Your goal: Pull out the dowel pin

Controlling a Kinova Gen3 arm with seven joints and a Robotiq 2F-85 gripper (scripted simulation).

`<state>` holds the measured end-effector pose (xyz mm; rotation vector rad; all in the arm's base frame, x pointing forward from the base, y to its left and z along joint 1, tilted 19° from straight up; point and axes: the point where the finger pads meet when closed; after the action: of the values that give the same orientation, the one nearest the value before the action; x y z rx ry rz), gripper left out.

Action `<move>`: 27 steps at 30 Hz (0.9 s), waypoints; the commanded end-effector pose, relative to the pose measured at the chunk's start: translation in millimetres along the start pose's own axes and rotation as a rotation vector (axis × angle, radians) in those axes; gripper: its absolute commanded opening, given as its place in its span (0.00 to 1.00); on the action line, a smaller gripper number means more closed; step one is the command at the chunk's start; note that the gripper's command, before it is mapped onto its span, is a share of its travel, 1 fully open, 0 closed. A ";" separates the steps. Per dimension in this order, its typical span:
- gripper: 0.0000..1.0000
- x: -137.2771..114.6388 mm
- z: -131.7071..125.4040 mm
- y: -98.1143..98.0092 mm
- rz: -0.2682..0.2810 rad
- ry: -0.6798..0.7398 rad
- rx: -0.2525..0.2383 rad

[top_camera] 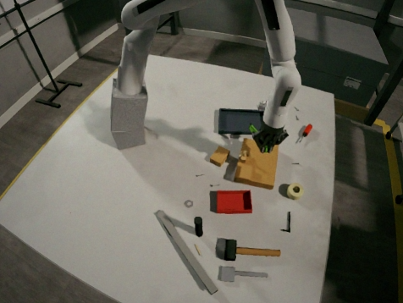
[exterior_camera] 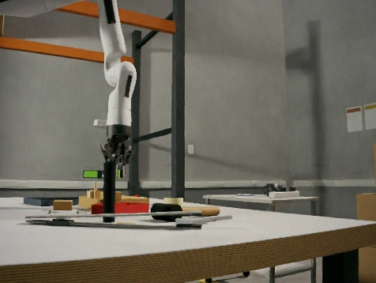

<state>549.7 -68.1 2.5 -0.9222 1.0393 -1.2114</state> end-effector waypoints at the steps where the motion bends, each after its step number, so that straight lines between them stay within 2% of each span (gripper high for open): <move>1: 0.10 23.5 1.7 -1.5 0.008 0.155 0.001; 10: 0.10 51.3 1.6 -3.3 0.016 0.340 0.009; 27: 0.10 56.5 1.5 -3.6 0.018 0.375 0.011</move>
<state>552.4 -124.0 -1.5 -0.6893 1.3328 -1.4042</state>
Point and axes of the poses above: the point where the finger pads meet when closed, its own y axis out along the fingers, its own z axis across the jaws, x = y × z, and after that the axes turned 15 degrees about y, right-handed
